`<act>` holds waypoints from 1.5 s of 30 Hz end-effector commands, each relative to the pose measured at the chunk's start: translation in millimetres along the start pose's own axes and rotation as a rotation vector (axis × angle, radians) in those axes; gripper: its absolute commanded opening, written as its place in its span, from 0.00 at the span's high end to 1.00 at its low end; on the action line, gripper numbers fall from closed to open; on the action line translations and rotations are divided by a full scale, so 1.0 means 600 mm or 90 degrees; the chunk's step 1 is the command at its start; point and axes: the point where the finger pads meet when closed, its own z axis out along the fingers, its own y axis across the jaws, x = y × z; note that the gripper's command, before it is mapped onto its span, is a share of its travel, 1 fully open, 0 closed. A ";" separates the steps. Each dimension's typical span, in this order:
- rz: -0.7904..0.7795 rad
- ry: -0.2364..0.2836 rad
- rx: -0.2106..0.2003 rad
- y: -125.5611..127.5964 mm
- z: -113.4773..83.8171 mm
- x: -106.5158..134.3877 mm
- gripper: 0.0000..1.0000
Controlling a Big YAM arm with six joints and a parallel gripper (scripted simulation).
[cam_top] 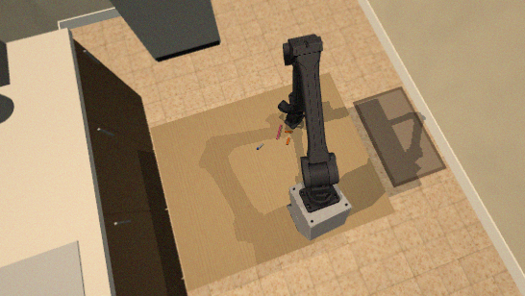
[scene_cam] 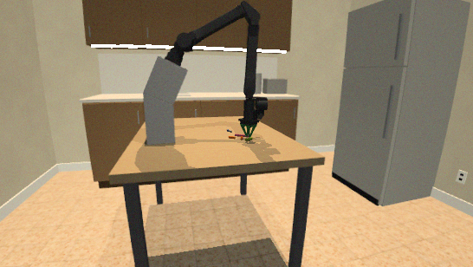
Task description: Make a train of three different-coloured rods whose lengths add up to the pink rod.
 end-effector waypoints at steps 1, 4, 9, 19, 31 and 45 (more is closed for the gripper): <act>0.003 -0.003 0.005 -0.010 0.004 0.012 0.77; 0.003 -0.005 0.007 -0.014 0.006 0.008 0.77; 0.003 -0.006 0.007 -0.013 0.013 0.005 0.77; 0.003 -0.007 0.005 -0.007 0.028 0.000 0.77; 0.002 -0.009 0.006 -0.005 0.026 -0.005 0.77; 0.003 -0.007 0.004 -0.003 0.026 -0.003 0.77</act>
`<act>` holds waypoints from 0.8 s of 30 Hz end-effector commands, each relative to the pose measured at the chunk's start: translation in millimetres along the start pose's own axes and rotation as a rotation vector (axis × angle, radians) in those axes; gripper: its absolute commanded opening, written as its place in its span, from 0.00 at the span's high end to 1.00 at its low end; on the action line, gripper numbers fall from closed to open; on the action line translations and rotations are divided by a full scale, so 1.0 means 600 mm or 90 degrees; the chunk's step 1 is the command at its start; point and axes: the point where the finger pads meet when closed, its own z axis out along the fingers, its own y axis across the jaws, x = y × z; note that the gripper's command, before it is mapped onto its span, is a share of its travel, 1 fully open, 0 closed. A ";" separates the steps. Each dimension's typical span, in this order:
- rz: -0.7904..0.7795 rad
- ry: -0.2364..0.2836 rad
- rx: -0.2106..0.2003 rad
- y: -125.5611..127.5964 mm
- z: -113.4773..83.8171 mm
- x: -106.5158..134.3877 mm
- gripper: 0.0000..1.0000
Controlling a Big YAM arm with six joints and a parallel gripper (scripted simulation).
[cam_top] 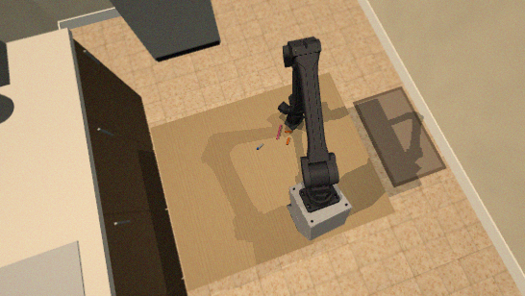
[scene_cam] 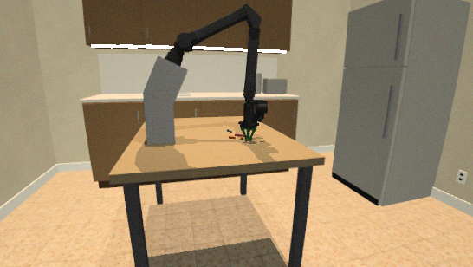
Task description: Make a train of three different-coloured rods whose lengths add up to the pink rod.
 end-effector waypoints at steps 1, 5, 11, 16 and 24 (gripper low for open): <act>0.003 -0.006 0.004 -0.001 -0.002 -0.006 0.77; 0.003 -0.006 0.004 -0.001 -0.002 -0.006 0.77; 0.003 -0.006 0.004 -0.001 -0.002 -0.006 0.77; 0.003 -0.006 0.004 -0.001 -0.002 -0.006 0.77; 0.003 -0.006 0.004 -0.001 -0.002 -0.006 0.96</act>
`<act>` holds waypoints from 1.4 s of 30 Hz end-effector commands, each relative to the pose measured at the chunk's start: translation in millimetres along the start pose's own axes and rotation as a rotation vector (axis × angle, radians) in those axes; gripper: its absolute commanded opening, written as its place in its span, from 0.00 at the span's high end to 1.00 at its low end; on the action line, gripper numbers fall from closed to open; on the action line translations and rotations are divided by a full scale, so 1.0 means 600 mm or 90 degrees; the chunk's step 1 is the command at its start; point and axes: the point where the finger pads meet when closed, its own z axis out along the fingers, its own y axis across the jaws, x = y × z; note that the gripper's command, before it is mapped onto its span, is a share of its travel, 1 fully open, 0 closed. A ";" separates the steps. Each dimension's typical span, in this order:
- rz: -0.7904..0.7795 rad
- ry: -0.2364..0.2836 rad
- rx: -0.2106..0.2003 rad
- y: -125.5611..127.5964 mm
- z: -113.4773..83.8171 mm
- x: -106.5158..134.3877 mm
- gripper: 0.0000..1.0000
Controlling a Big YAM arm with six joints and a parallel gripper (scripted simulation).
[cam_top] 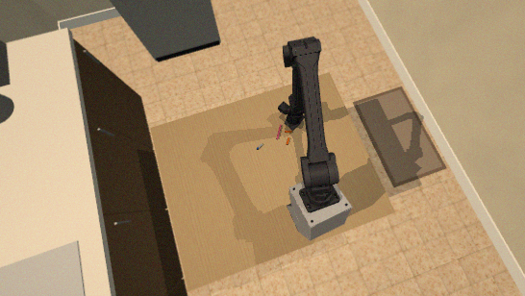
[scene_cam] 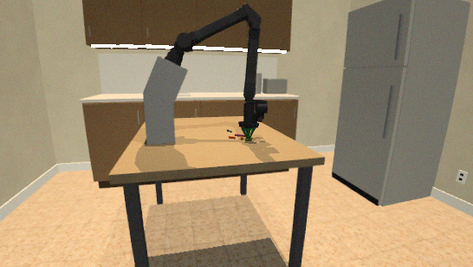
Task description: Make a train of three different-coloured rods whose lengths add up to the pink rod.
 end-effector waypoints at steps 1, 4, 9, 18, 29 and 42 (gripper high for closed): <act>0.003 -0.006 0.004 -0.001 -0.002 -0.005 0.96; 0.003 -0.006 0.004 -0.001 -0.002 -0.005 0.96; 0.003 -0.006 0.004 -0.001 -0.002 -0.005 0.96; 0.003 -0.006 0.004 -0.001 -0.002 -0.005 0.96; 0.003 -0.006 0.004 -0.001 -0.002 -0.005 0.96; 0.001 -0.008 0.008 -0.015 -0.104 -0.005 0.96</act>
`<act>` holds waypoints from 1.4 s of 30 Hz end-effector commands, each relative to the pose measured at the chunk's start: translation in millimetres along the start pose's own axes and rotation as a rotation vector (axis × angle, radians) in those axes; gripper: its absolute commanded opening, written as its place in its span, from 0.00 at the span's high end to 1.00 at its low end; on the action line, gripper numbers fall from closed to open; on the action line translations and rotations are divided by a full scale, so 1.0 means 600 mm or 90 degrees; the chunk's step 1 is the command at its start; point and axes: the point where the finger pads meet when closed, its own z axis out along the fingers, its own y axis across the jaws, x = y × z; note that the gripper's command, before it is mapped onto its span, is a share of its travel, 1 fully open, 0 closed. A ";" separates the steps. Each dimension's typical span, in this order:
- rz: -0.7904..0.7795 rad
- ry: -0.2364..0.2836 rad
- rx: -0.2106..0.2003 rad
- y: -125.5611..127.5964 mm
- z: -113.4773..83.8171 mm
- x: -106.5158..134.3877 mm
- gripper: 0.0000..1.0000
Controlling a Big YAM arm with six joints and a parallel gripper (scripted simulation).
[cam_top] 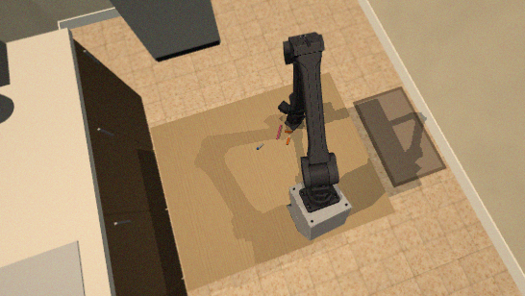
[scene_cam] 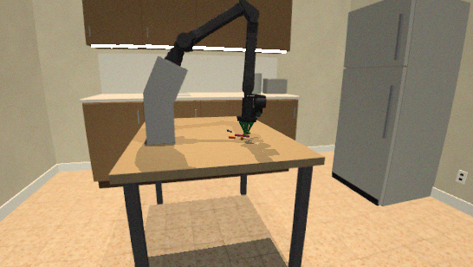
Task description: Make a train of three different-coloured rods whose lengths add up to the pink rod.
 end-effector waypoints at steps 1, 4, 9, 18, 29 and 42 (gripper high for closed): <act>0.000 -0.016 0.017 -0.031 -0.067 -0.016 0.96; 0.000 -0.016 0.018 -0.031 -0.079 -0.016 0.96; 0.000 -0.016 0.018 -0.029 -0.124 -0.014 0.96; 0.000 -0.005 0.007 -0.018 -0.118 -0.005 0.96; -0.116 -0.025 0.024 0.009 -0.129 -0.047 0.96; -0.217 -0.022 0.023 0.039 -0.122 -0.061 0.96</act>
